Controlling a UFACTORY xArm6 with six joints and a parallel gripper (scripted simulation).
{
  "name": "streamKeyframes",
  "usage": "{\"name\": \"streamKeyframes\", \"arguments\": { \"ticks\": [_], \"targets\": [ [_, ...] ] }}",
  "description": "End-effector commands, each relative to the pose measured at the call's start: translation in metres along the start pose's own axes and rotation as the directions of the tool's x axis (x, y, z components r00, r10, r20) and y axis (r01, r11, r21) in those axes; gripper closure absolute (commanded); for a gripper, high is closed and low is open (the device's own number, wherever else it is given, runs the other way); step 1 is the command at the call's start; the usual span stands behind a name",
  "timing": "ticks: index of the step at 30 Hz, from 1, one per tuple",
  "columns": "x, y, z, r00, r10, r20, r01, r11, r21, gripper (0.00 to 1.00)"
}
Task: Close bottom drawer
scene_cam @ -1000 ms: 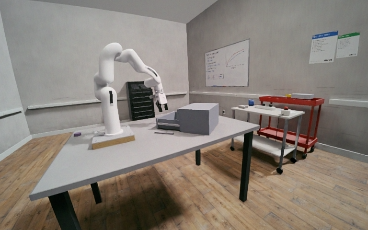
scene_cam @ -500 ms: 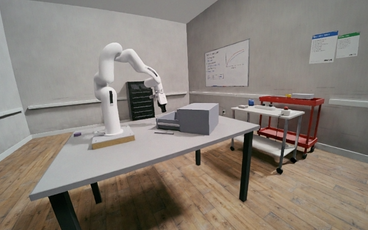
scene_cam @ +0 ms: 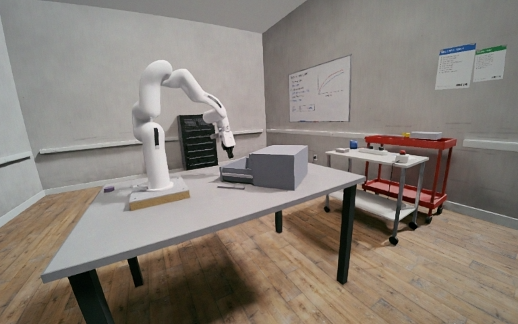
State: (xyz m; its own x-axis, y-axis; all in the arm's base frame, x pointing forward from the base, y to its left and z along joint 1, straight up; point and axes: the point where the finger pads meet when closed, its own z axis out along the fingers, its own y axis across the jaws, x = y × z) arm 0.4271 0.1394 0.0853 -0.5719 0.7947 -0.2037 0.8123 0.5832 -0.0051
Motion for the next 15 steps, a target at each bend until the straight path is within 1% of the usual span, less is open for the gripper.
{"name": "streamKeyframes", "arguments": {
  "ticks": [1, 10, 15],
  "targets": [
    [-0.001, 0.001, -0.002, 1.0, 0.001, 0.001, -0.001, 1.0, -0.004, 1.0],
    [-0.001, 0.001, -0.003, 1.0, 0.001, 0.001, -0.001, 1.0, -0.004, 1.0],
    [-0.002, 0.001, -0.018, 1.0, 0.001, 0.0, -0.001, 1.0, -0.004, 1.0]
  ]
}}
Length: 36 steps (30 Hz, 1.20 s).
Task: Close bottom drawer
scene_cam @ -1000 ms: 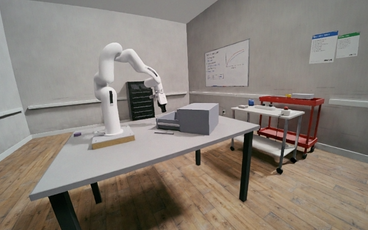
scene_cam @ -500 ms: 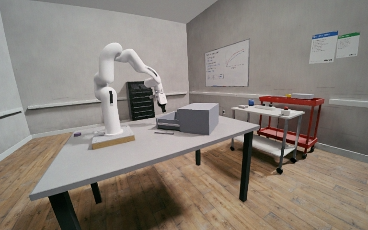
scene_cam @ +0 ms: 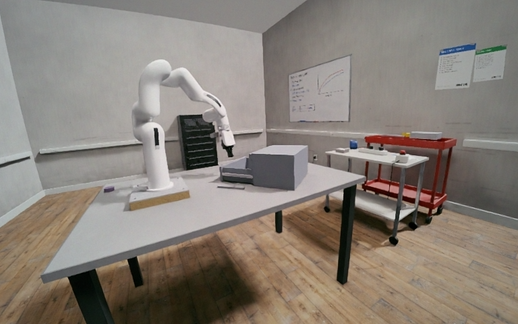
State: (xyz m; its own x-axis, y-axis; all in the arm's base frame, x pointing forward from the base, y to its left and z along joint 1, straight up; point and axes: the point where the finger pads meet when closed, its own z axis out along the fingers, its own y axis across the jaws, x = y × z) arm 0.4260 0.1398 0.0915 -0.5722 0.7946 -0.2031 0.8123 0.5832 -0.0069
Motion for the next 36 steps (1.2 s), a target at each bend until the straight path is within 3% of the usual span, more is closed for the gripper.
{"name": "streamKeyframes", "arguments": {
  "ticks": [1, 4, 5, 36],
  "targets": [
    [-0.0016, 0.0017, -0.0129, 1.0, 0.001, 0.001, -0.001, 1.0, -0.006, 1.0],
    [-0.0016, 0.0017, -0.0131, 1.0, 0.001, 0.001, -0.001, 1.0, -0.006, 1.0],
    [-0.0016, 0.0017, -0.0131, 1.0, 0.001, 0.001, -0.001, 1.0, -0.006, 0.4],
    [-0.0016, 0.0017, -0.0131, 1.0, 0.001, 0.001, -0.001, 1.0, -0.006, 0.4]
  ]
}}
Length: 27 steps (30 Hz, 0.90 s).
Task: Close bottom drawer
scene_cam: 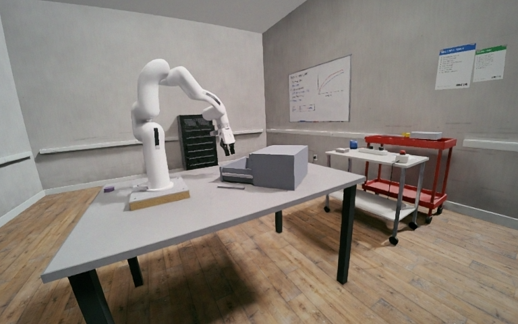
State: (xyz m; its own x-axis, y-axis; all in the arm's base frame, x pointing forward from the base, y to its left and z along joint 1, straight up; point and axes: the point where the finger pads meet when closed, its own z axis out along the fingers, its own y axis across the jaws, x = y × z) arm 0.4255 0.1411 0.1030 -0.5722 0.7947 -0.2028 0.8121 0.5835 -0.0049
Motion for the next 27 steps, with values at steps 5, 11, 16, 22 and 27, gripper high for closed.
{"name": "streamKeyframes", "arguments": {
  "ticks": [5, 11, 16, 22, 27],
  "targets": [
    [-0.001, 0.001, -0.001, 1.0, 0.001, 0.001, -0.001, 1.0, -0.004, 0.4],
    [0.0, 0.001, 0.0, 1.0, 0.001, 0.001, -0.001, 1.0, -0.004, 0.4],
    [0.0, 0.001, 0.003, 1.0, 0.001, 0.002, -0.001, 1.0, -0.004, 0.4],
    [0.001, 0.001, 0.006, 1.0, 0.001, 0.002, -0.001, 1.0, -0.004, 0.4],
    [0.002, 0.002, 0.012, 1.0, 0.001, 0.002, -0.001, 1.0, -0.004, 0.4]
  ]
}}
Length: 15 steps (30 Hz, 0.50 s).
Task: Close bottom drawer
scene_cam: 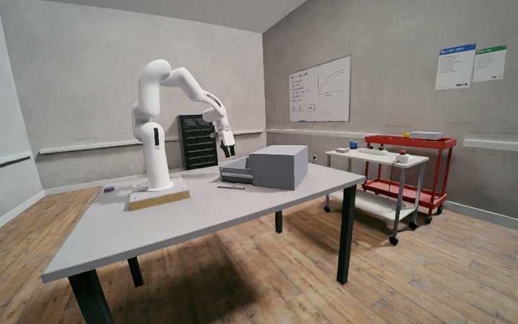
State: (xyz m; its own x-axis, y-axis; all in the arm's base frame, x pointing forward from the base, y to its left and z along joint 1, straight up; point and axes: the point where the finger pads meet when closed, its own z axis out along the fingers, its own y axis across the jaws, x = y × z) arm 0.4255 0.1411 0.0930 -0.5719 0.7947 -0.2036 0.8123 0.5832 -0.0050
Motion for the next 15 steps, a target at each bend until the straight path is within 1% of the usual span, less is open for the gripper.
{"name": "streamKeyframes", "arguments": {
  "ticks": [1, 15],
  "targets": [
    [0.0, 0.001, 0.004, 1.0, 0.001, 0.001, -0.001, 1.0, -0.004, 0.4],
    [0.004, 0.002, 0.021, 1.0, 0.001, 0.001, -0.001, 1.0, -0.004, 0.4]
  ]
}}
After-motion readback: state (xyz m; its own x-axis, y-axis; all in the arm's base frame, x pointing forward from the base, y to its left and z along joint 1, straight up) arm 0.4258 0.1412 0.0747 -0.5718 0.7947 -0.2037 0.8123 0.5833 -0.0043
